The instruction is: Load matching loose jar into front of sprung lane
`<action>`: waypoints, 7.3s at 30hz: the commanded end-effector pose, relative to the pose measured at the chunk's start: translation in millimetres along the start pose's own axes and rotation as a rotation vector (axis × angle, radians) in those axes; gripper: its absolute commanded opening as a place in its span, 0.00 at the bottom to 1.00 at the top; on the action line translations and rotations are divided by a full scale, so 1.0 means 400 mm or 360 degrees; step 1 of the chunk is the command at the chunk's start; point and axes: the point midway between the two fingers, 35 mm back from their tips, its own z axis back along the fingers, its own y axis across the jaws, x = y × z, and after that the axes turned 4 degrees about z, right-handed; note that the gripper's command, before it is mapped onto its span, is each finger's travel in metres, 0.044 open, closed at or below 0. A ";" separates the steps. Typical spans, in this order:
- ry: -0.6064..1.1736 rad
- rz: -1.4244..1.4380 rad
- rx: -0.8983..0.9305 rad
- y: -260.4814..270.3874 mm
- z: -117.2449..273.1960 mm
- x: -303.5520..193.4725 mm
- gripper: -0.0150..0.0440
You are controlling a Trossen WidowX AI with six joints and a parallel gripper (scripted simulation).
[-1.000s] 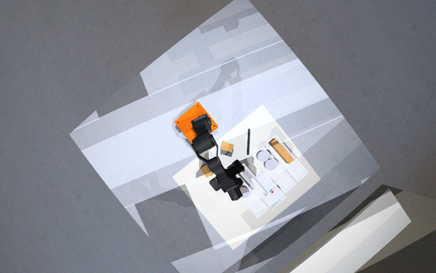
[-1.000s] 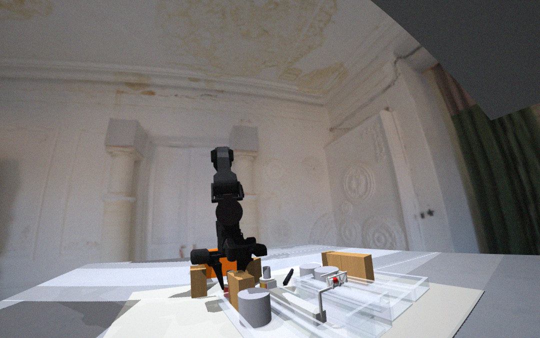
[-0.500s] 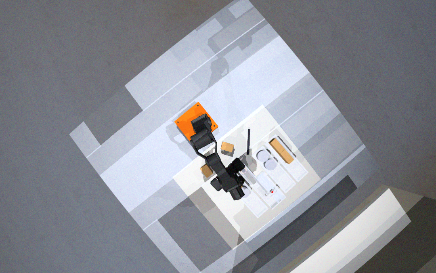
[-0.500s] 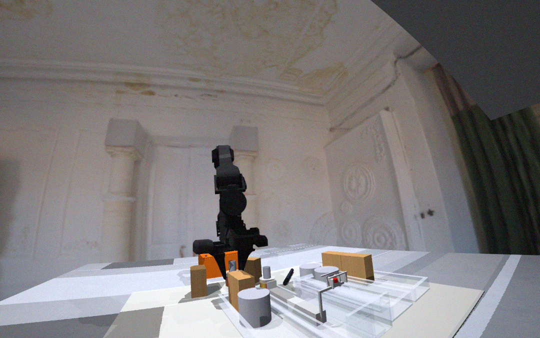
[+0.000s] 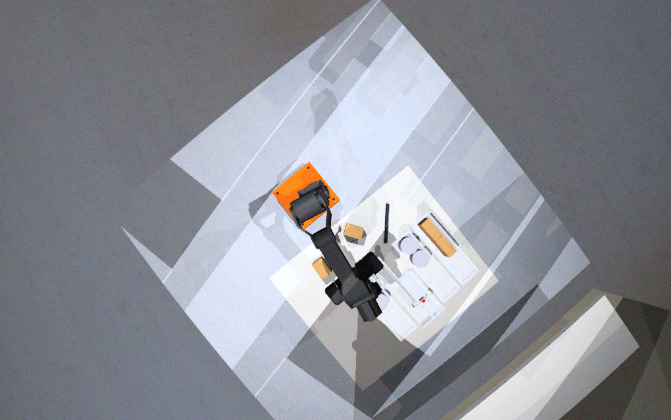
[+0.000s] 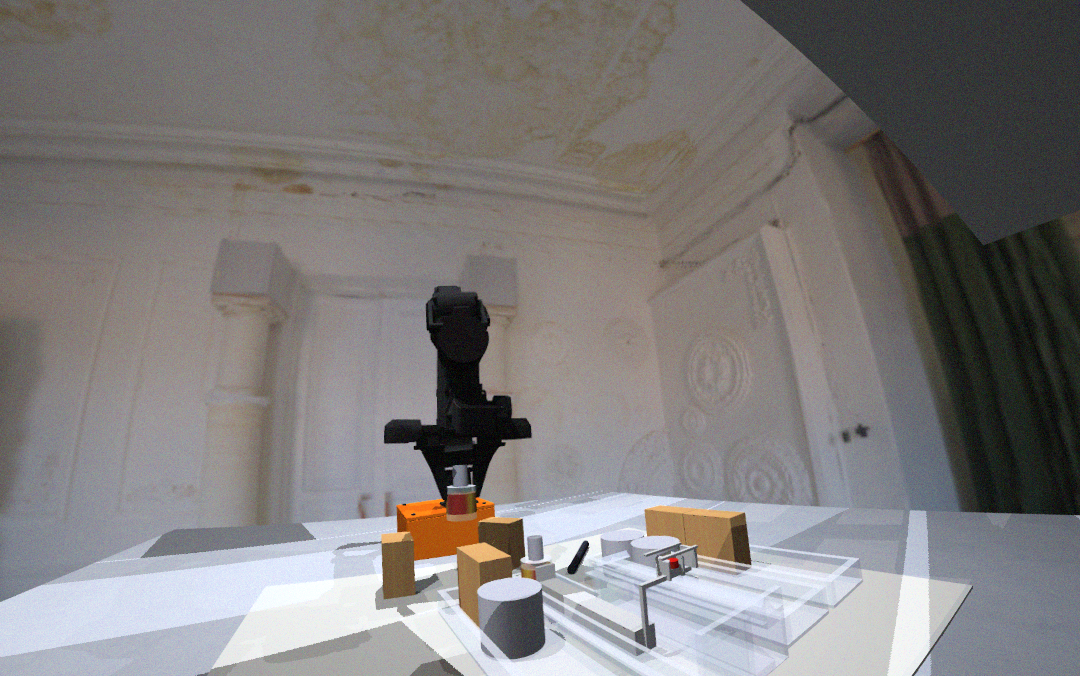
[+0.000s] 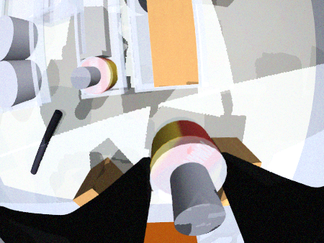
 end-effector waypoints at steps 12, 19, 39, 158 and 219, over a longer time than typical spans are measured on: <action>-0.0015 0.0034 0.0015 0.132 -0.072 0.027 0.25; -0.0015 0.0058 0.0018 0.189 -0.110 0.027 0.25; -0.0015 0.0058 0.0017 0.189 -0.170 0.035 0.25; -0.0022 0.0058 0.0017 0.185 -0.153 0.160 0.25; -0.0022 0.0058 0.0017 0.185 -0.158 0.174 0.25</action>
